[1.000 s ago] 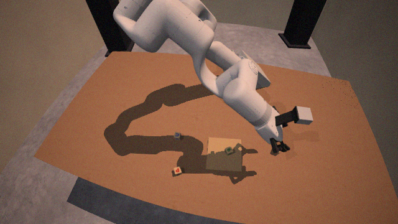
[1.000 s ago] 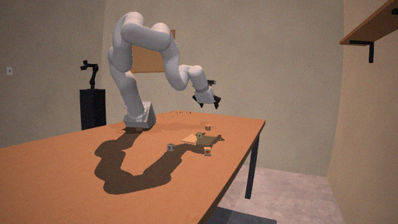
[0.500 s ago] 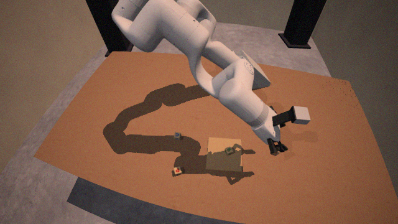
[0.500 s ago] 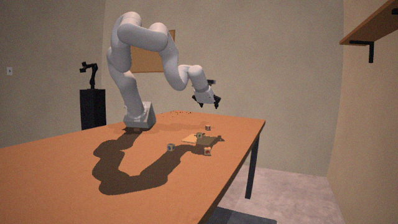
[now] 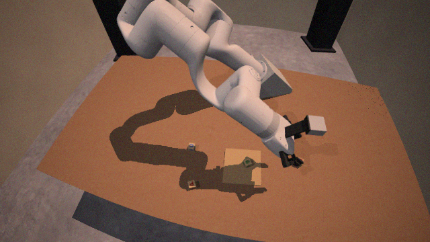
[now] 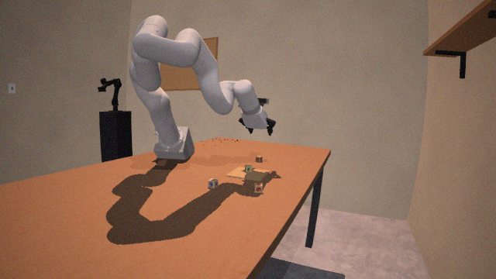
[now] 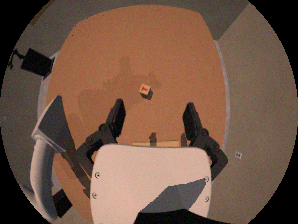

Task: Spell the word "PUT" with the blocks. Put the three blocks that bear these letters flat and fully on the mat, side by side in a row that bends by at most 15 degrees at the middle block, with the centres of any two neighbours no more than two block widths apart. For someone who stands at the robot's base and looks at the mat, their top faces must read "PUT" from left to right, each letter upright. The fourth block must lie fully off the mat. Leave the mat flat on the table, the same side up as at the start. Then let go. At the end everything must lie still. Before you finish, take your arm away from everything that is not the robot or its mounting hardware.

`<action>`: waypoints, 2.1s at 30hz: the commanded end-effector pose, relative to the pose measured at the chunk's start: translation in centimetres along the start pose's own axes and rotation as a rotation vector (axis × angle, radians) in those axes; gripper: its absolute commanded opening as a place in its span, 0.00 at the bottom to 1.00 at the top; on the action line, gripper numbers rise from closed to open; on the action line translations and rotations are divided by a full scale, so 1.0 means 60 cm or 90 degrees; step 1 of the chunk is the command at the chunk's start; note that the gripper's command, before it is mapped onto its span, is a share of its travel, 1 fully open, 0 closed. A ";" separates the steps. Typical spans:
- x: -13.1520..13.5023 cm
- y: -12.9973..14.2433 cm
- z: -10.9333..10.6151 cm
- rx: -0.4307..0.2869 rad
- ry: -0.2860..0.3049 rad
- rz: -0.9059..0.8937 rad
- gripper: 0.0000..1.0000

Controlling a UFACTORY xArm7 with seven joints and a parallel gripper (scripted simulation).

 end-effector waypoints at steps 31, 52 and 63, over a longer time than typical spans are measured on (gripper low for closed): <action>0.032 0.120 -0.131 -0.014 0.006 0.000 1.00; 0.030 0.162 -0.161 -0.022 0.010 0.004 1.00; 0.030 0.162 -0.161 -0.022 0.010 0.004 1.00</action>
Point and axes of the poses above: the point where the finger pads meet when closed, its own z axis out along the fingers, its own x axis across the jaws, y = z × x, the point moved 4 cm from there along -z, back along the fingers, and after that the axes turned 6 degrees about z, right-handed, at the moved point
